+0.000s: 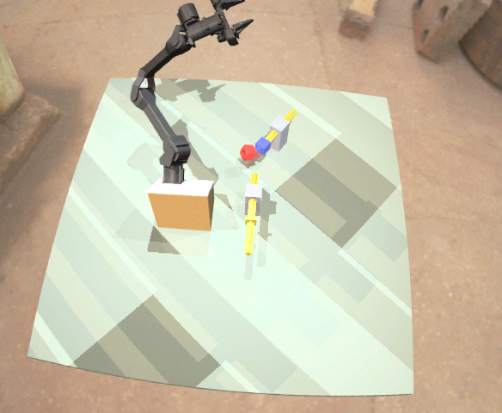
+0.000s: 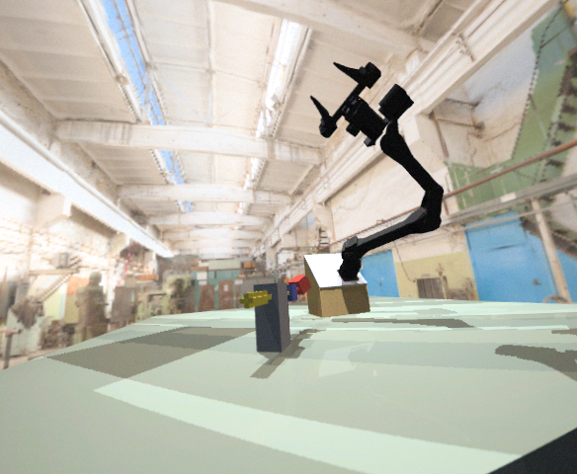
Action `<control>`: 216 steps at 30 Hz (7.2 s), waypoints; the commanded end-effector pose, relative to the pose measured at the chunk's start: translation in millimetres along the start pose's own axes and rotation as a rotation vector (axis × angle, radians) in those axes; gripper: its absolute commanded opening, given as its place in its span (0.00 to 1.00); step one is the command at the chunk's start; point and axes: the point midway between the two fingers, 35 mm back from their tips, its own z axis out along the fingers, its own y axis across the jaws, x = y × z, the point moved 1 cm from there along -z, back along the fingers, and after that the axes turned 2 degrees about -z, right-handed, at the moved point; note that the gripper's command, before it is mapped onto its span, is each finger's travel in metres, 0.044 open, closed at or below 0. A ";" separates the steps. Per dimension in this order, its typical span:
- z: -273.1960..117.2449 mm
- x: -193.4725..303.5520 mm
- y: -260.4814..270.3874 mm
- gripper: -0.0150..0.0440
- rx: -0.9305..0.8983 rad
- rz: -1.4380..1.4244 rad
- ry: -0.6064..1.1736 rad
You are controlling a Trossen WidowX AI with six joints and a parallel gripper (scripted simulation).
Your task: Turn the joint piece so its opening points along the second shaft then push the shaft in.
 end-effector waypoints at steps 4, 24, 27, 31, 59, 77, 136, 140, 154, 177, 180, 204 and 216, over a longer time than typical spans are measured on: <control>1.2 -0.3 4.6 1.00 -0.016 0.016 -0.004; 9.4 -26.2 137.5 1.00 -0.491 0.481 -0.066; 6.2 -31.7 155.6 1.00 -0.565 0.550 -0.065; 0.3 -39.5 178.6 1.00 -0.664 0.641 -0.060; -79.6 -103.6 291.2 1.00 -1.387 1.236 0.124; -146.1 -142.1 311.6 1.00 -1.872 1.538 0.398; -210.0 -255.4 346.7 1.00 -2.493 1.323 0.242; -204.9 -257.0 346.5 1.00 -2.493 1.323 0.242; -157.6 -276.4 344.4 1.00 -2.490 1.325 0.240; -158.6 -302.0 352.6 1.00 -2.490 1.326 0.238; -160.5 -304.8 353.8 1.00 -2.491 1.326 0.238; -160.6 -305.0 353.8 0.56 -2.491 1.326 0.238; -160.6 -305.0 353.8 0.56 -2.491 1.326 0.238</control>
